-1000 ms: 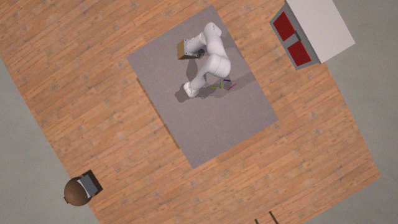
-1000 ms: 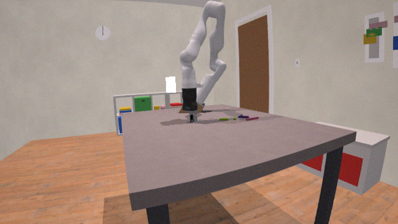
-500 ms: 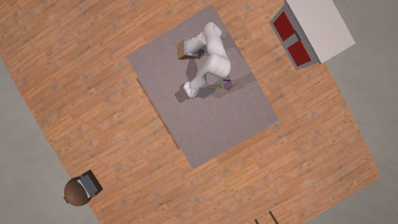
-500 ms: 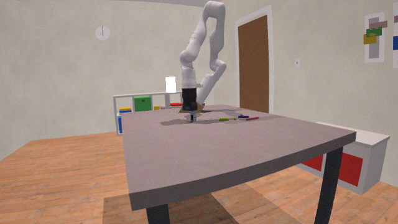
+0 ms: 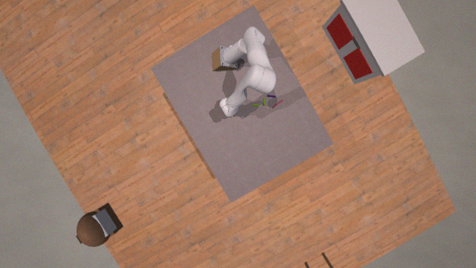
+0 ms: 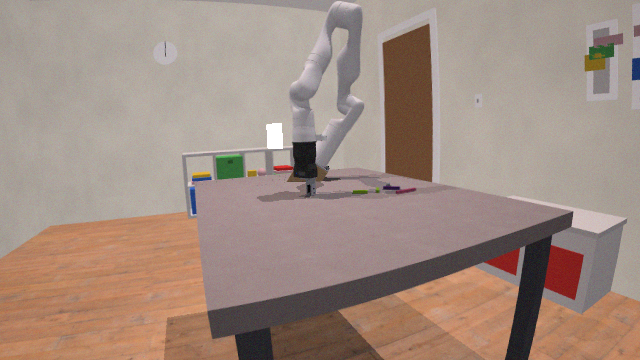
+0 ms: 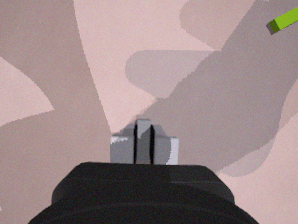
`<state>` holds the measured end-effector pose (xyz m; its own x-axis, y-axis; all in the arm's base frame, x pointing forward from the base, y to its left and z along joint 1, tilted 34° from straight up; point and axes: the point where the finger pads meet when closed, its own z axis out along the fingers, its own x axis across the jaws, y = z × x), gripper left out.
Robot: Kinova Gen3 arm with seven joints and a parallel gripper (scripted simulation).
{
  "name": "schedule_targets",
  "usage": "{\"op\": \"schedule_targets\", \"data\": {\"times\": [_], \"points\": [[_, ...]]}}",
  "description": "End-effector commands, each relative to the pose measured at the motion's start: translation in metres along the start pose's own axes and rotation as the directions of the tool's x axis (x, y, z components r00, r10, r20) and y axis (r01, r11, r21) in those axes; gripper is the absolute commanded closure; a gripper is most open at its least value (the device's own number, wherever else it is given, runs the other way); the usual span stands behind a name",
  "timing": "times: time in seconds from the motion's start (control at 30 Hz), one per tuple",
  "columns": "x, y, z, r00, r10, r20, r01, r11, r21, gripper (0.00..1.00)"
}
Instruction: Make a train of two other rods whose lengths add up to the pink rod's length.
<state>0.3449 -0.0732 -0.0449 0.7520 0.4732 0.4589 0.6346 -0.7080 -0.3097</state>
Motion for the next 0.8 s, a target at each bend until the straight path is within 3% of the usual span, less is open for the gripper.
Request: {"op": "schedule_targets", "data": {"times": [0.0,0.47,0.77], "points": [[0.000,0.001,-0.001,1.000,0.000,0.000,0.000,1.000,-0.002,0.76],[0.000,0.001,-0.004,1.000,0.000,0.000,0.000,1.000,-0.002,0.76],[0.000,0.001,-0.043,1.000,0.000,0.000,0.000,1.000,-0.002,0.76]]}}
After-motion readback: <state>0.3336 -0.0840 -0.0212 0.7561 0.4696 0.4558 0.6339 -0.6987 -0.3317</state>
